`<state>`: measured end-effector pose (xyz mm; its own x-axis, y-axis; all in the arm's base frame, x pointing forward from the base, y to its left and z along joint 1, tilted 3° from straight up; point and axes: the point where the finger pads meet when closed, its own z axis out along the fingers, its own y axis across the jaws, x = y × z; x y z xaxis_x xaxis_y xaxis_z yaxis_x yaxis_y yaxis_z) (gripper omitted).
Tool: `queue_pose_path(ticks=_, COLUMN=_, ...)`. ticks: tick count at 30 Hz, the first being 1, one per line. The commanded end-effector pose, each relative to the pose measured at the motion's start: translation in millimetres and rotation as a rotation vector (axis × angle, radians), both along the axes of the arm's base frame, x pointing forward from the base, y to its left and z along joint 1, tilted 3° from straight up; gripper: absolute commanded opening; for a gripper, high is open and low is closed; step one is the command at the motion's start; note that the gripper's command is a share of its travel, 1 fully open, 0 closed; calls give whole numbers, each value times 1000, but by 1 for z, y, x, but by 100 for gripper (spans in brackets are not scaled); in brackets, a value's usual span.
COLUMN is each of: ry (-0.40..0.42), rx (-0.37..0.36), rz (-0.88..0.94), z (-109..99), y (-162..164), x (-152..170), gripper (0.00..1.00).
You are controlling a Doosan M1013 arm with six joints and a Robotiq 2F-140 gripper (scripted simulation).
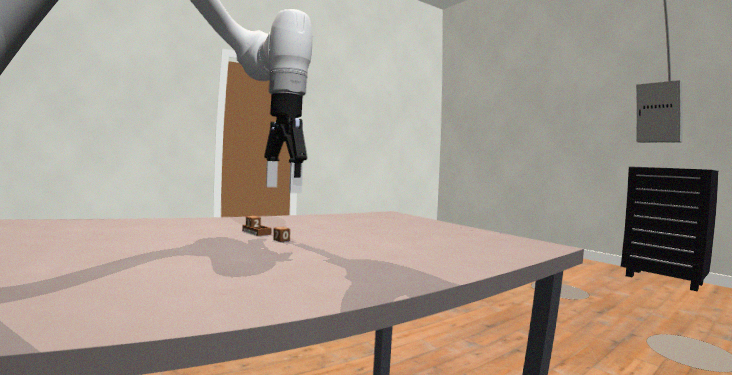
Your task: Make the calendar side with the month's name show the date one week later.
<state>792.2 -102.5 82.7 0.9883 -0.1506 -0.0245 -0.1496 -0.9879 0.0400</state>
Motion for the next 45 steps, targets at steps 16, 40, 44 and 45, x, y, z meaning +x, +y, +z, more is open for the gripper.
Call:
queue_pose_path(ticks=16, ry=-29, rx=-30, rz=-760, z=-5, y=0, x=0, gripper=100)
queue_pose_path(ticks=40, ry=-50, rx=-45, rz=-1272, z=-8, y=-1, x=0, gripper=35)
queue_pose_path(ticks=44, ry=-50, rx=-45, rz=-1272, z=-8, y=-1, x=0, gripper=35)
queue_pose_path(ticks=45, ry=-50, rx=-45, rz=-1272, z=-8, y=-1, x=0, gripper=35)
